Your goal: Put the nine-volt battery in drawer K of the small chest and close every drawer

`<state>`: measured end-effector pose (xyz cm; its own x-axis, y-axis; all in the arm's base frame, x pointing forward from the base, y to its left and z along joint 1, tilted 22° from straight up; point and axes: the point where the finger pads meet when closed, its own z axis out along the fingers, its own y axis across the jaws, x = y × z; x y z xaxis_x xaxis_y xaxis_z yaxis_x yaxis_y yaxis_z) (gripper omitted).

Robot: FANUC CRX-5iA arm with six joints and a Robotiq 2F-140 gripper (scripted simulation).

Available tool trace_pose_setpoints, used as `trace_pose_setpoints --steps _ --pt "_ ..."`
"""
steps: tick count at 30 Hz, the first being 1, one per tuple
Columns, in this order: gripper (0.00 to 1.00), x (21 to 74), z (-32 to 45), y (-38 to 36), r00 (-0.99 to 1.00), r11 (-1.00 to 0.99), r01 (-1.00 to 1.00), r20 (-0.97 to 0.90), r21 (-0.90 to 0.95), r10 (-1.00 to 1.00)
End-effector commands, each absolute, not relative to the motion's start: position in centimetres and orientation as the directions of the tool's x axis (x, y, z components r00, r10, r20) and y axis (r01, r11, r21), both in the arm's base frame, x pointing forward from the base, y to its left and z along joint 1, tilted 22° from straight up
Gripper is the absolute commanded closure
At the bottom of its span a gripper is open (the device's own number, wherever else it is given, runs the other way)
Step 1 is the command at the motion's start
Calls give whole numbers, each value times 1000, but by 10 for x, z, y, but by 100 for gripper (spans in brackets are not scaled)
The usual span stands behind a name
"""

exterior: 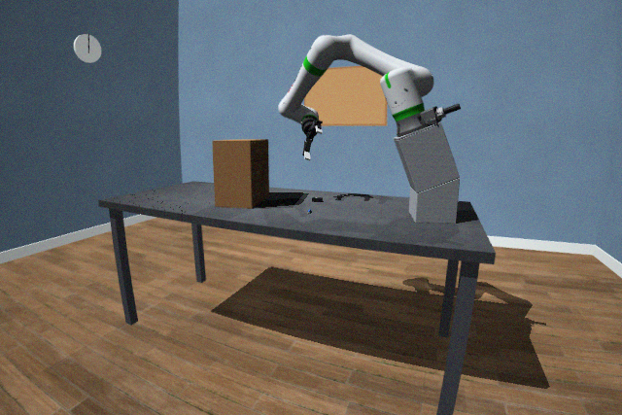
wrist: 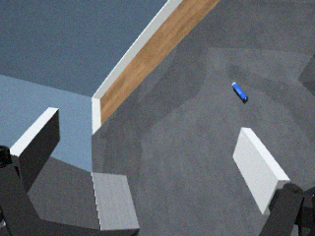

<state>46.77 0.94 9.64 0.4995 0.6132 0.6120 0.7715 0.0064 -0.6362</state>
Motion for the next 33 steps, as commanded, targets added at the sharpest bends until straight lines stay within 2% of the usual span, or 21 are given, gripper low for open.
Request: trace_pose_setpoints --steps 1,5,9,11,15,23,26,33 --pt "0 466 104 12 392 -87 872 580 -481 714" --pt "0 465 113 2 285 -106 935 539 -338 793" --pt "0 465 113 2 280 -108 938 536 -330 797" --pt "0 465 126 -12 164 -95 981 471 -168 867" --pt "0 466 133 -19 108 -77 993 432 -89 895" --pt "0 474 174 -52 -109 57 973 228 225 967" --pt "0 474 174 -52 -109 57 973 228 225 967" --pt "0 479 203 -66 -207 159 915 96 370 974"
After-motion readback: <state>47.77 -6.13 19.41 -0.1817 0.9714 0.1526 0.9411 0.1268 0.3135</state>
